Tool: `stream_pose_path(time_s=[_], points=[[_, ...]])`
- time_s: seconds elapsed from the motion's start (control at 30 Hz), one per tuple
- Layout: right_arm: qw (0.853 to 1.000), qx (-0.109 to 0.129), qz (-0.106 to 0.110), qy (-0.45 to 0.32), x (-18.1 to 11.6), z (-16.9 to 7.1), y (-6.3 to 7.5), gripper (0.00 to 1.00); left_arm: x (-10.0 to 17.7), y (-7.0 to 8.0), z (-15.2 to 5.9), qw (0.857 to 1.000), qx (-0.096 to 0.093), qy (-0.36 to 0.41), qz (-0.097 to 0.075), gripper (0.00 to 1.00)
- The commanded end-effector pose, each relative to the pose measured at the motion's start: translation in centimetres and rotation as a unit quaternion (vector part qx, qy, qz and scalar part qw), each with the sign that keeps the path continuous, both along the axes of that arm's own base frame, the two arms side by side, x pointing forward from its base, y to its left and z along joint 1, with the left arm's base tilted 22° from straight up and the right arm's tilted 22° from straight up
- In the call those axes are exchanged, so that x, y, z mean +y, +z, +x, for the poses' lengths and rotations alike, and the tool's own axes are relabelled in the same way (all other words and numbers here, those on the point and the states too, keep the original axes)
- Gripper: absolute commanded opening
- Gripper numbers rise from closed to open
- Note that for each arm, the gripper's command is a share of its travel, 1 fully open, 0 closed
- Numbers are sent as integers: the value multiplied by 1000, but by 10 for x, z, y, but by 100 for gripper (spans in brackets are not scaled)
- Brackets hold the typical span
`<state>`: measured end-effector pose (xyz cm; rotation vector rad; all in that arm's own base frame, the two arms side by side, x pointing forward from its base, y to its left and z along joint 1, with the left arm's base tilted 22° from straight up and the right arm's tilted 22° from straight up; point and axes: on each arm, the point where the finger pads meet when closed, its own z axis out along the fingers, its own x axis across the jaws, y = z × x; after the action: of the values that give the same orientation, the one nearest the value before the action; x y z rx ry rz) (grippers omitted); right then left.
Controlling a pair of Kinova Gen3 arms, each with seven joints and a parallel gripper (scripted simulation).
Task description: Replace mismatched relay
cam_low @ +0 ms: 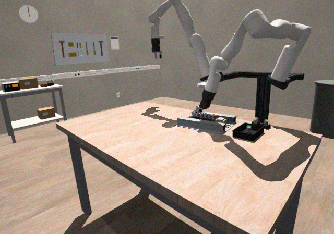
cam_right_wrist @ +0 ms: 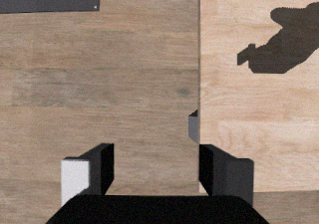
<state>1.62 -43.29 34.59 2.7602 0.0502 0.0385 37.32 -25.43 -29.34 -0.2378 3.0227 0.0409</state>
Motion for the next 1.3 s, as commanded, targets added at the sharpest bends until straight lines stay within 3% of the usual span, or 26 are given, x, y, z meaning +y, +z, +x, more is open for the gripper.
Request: stream_pose_path(time_s=[0.0, 1.27], points=[[1000, 0, -1, 0, 0, 0, 1, 100, -1, 1, 1, 1000, -1, 0, -1, 100], [1000, 0, -1, 0, 0, 0, 1, 100, -4, 9, 0, 1000, -1, 0, -1, 100]])
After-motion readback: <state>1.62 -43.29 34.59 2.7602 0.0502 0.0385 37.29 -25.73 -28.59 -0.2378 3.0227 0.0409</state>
